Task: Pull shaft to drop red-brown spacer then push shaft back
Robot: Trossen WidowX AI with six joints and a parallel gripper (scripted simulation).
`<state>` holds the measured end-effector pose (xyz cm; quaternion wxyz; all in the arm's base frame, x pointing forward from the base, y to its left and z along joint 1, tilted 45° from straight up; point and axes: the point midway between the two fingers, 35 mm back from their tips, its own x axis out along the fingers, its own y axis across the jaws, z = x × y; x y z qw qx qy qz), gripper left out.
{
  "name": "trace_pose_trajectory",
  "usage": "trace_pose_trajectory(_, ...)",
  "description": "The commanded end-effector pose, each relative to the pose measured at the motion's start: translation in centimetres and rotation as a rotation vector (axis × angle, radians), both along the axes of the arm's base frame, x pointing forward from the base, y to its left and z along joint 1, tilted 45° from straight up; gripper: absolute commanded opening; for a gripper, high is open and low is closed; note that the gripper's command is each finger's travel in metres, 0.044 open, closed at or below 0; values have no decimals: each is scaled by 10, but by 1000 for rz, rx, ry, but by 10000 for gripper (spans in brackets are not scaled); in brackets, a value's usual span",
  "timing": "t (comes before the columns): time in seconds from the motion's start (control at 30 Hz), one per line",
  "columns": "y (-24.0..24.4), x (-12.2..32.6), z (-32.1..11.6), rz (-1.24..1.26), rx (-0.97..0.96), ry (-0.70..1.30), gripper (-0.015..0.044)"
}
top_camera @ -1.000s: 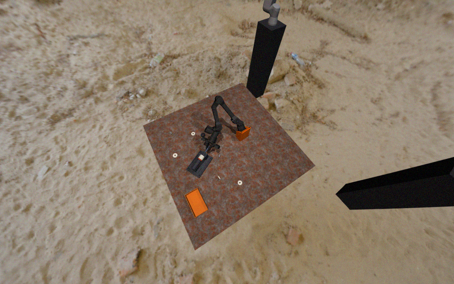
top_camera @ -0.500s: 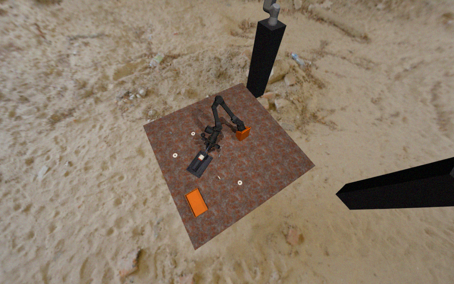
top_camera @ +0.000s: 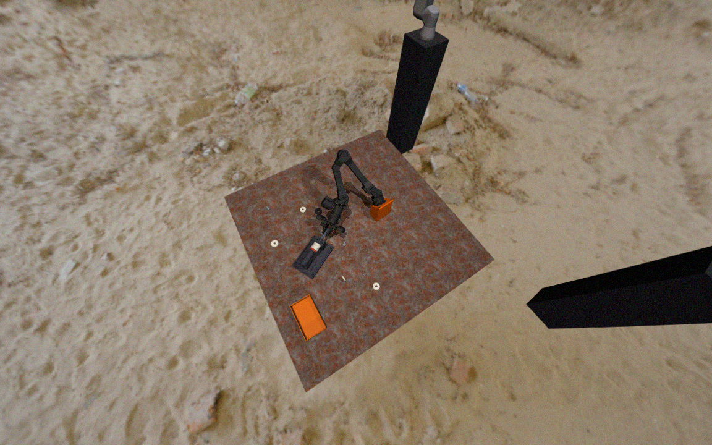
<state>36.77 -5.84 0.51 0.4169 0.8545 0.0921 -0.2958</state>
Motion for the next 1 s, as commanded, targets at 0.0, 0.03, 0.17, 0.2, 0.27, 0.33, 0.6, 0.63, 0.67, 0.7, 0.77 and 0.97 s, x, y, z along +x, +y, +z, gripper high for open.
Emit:
trace_pose_trajectory(0.0, 0, -2, -1, 3, -4, 4, 0)
trace_pose_trajectory(0.03, 0, -2, -1, 3, -4, 4, 0)
trace_pose_trajectory(0.17, 0, -2, -1, 3, -4, 4, 0)
trace_pose_trajectory(0.2, 0, -2, -1, 3, -4, 4, 0)
trace_pose_trajectory(0.27, 0, -2, -1, 3, -4, 4, 0)
trace_pose_trajectory(0.33, 0, -2, -1, 3, -4, 4, 0)
trace_pose_trajectory(0.6, -1, -3, 0, 3, -4, 4, 0)
trace_pose_trajectory(0.63, -1, -3, 0, 3, -4, 4, 0)
trace_pose_trajectory(0.67, -1, -3, 0, 3, -4, 4, 0)
trace_pose_trajectory(0.7, -1, -3, 0, 3, -4, 4, 0)
trace_pose_trajectory(0.77, -1, -3, 0, 3, -4, 4, 0)
trace_pose_trajectory(0.97, -1, -4, 0, 3, -4, 4, 0)
